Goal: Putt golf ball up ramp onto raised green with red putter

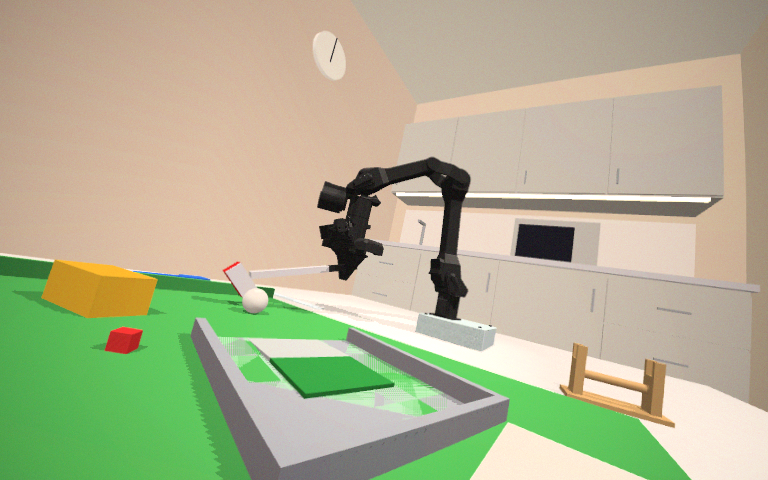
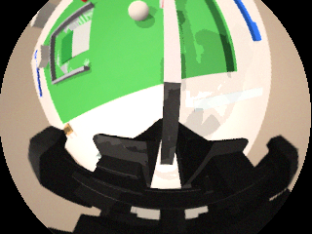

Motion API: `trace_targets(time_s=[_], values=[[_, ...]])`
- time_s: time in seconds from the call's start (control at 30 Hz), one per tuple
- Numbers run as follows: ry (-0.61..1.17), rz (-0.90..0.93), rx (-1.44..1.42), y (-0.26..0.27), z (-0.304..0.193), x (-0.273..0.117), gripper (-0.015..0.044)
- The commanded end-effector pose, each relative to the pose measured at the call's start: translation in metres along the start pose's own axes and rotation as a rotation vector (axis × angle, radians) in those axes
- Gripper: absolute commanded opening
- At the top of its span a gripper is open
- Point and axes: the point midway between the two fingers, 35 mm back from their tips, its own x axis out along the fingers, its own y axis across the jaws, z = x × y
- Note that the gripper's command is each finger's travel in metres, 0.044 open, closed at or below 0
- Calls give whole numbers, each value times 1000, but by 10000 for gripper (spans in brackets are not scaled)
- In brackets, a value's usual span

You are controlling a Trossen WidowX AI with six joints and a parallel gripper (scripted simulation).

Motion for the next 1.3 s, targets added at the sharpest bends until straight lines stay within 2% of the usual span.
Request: trace_targets(time_s=[0.0, 0.53, 0.8, 1.03, 1.1, 1.27], values=[[5, 2, 3, 0, 0, 8, 0], [2, 1, 0, 0, -1, 10, 0], [5, -1, 3, -29, 0, 14, 0], [4, -2, 12, -28, -2, 12, 0], [4, -1, 11, -19, 0, 12, 0], [3, 6, 8, 43, 8, 11, 0]])
